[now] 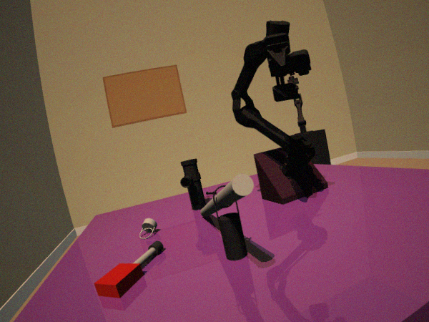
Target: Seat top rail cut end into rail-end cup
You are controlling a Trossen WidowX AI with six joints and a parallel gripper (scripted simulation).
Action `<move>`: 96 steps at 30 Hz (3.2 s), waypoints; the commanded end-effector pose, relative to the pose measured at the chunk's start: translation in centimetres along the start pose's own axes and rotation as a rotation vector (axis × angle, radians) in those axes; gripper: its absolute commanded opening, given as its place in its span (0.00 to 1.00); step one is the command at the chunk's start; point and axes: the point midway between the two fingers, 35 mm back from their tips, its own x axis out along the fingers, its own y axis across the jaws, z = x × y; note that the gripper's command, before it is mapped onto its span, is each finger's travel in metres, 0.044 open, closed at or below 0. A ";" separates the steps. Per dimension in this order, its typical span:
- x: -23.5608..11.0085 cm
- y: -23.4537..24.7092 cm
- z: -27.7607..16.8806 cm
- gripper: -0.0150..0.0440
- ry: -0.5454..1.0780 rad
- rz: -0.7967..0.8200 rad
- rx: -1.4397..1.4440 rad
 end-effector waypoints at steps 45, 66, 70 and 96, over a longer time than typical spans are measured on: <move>12.1 14.1 -17.6 1.00 1.109 0.364 1.385; -2.8 17.4 -29.2 1.00 0.923 -0.154 2.112; -5.0 19.7 -31.7 1.00 0.976 -0.018 1.821; -7.7 30.0 -37.0 1.00 1.023 0.360 1.140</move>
